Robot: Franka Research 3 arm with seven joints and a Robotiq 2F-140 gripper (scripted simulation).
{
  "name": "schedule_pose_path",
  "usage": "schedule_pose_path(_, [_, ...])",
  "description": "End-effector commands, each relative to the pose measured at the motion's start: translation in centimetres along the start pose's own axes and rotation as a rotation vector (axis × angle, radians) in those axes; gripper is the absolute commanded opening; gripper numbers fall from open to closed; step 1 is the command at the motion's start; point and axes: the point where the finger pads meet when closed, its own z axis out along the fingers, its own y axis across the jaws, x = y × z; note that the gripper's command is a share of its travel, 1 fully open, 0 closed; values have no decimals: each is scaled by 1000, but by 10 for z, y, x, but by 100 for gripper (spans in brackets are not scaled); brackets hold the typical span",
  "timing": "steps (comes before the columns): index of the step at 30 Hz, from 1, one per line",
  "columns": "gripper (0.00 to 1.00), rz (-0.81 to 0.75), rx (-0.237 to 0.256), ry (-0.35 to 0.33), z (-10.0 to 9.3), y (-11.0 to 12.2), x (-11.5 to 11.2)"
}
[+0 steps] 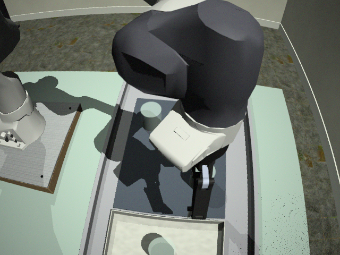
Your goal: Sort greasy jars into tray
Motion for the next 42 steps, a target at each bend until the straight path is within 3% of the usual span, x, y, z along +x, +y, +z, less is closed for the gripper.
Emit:
schedule_pose_path(1, [100,77,9,-2,-1,11,-6])
schedule_pose_path(10, [100,77,9,-2,0,78,-36])
schedule_pose_path(16, [100,77,9,-2,30,78,-36])
schedule_pose_path(18, [100,77,9,-2,30,78,-36])
schedule_pose_path(24, [100,77,9,-2,67,78,-36])
schedule_pose_path(42, [100,77,9,-2,67,78,-38])
